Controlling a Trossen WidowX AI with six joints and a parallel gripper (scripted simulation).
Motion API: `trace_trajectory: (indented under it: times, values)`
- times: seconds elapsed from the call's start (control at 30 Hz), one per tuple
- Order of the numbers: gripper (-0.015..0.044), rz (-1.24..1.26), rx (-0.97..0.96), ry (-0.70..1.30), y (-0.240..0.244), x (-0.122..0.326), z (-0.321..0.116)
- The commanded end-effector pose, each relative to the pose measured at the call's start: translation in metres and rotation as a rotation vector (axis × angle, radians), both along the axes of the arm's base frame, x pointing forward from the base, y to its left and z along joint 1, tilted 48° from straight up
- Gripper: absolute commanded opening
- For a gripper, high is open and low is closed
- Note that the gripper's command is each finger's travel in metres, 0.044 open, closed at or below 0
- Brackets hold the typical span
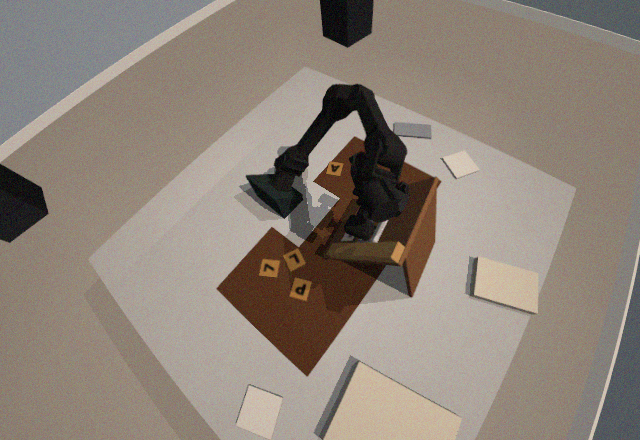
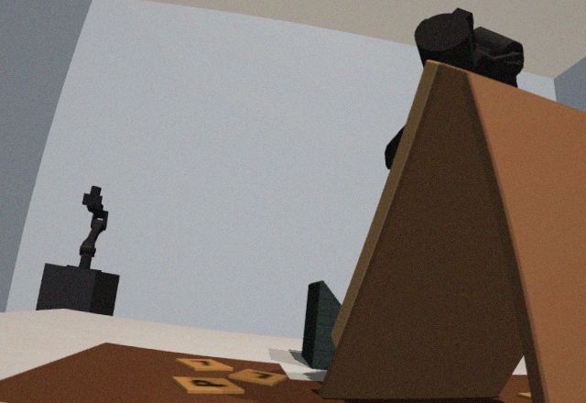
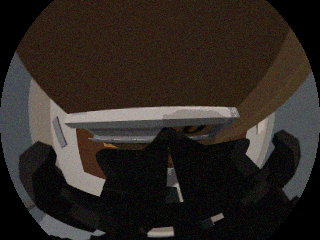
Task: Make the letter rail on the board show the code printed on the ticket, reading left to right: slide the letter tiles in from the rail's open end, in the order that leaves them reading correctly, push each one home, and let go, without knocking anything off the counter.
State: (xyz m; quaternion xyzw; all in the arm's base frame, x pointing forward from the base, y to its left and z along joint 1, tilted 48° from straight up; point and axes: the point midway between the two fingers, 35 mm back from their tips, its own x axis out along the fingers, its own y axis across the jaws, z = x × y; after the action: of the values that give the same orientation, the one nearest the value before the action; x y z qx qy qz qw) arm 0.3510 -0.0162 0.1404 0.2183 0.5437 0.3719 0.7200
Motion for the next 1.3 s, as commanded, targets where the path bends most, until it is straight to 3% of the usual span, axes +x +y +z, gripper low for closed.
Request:
trace_trajectory:
  times: [0.0,1.27]
  values:
    - [0.0,0.002,-0.003,-0.004,-0.001,0.001,-0.001]
    - [0.0,0.002,-0.004,-0.002,-0.02,-0.02,0.003]
